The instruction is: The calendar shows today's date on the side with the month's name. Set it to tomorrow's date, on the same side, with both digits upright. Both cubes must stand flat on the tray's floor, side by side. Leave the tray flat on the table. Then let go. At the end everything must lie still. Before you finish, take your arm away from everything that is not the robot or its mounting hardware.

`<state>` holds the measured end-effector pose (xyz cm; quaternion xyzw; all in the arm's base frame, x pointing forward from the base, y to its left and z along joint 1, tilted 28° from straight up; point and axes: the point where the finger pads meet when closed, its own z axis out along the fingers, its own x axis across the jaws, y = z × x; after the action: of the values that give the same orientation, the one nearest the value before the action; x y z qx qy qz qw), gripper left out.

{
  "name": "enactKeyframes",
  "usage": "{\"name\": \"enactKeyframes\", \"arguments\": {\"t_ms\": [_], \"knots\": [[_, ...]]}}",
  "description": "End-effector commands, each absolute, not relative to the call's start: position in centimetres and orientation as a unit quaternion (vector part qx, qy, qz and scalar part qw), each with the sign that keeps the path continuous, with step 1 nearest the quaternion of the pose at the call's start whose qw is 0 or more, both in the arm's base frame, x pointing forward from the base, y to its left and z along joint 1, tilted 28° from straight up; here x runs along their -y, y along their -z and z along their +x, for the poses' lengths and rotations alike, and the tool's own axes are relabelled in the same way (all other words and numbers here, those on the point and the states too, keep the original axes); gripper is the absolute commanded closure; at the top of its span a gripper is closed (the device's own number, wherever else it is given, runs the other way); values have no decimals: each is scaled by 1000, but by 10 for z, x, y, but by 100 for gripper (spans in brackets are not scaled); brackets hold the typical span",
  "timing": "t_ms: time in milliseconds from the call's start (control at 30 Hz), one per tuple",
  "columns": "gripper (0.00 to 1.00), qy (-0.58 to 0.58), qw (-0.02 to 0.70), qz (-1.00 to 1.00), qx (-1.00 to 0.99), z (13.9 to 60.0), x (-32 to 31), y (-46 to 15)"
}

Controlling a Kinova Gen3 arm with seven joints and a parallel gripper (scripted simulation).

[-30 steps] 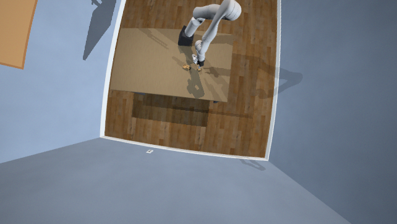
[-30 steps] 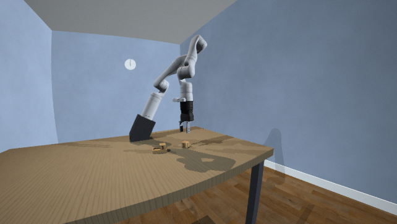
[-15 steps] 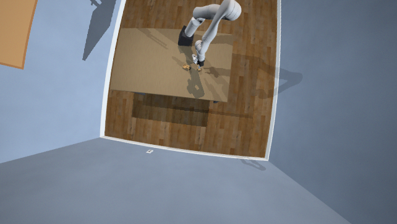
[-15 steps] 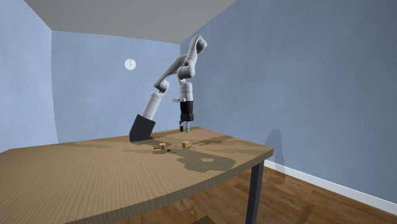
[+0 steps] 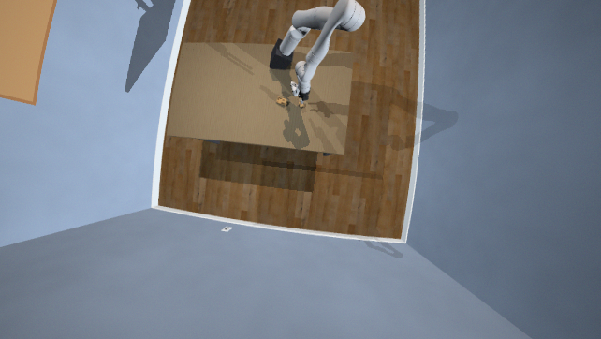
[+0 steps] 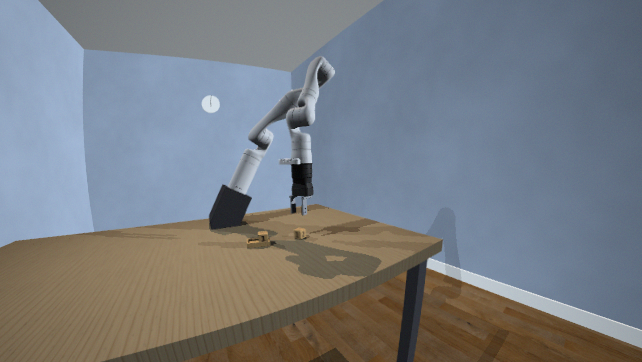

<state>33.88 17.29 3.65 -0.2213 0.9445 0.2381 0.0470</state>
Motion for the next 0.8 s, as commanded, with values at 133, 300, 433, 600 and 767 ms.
{"name": "enactKeyframes", "arguments": {"t_ms": [133,300,433,600,767], "knots": [[10,-238,47,-221,-945,339,-174,-35],[10,-238,47,-221,-945,339,-176,-31],[10,-238,47,-221,-945,339,-177,-29],[10,-238,47,-221,-945,339,-180,-23],[10,-238,47,-221,-945,339,-184,-16]]}}
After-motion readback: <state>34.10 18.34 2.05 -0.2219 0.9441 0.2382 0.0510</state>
